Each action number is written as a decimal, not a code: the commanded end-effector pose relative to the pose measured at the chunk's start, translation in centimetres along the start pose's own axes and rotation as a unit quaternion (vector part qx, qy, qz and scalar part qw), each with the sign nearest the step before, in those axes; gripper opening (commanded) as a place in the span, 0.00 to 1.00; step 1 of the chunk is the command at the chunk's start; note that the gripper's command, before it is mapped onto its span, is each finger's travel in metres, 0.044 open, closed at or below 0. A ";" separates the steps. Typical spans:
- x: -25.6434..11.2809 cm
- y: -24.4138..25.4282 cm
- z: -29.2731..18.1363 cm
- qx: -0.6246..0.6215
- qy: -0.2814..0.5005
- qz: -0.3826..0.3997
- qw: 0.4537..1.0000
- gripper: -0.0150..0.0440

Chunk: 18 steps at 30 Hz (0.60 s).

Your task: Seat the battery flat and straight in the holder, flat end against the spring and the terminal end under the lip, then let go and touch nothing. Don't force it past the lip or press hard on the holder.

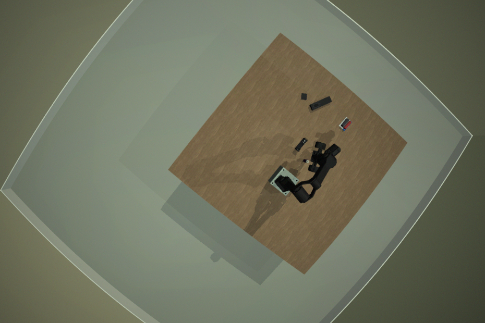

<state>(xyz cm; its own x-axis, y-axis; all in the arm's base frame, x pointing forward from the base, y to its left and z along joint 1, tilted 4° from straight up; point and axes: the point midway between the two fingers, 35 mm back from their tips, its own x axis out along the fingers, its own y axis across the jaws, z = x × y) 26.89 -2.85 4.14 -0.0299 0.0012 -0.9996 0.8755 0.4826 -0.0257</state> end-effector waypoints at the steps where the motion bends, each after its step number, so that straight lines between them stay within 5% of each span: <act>1: 2.4 0.0 0.1 0.004 0.003 -0.007 1.000 0.25; 7: 7.7 -0.3 -0.1 0.004 0.003 -0.007 1.000 0.25; 18: 7.8 -1.6 0.0 0.004 0.003 -0.007 1.000 0.25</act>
<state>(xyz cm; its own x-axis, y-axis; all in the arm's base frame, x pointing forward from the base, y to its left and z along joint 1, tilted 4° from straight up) 25.78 -3.30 -3.56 -0.0424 0.0020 -0.9991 0.8796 0.4743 -0.0364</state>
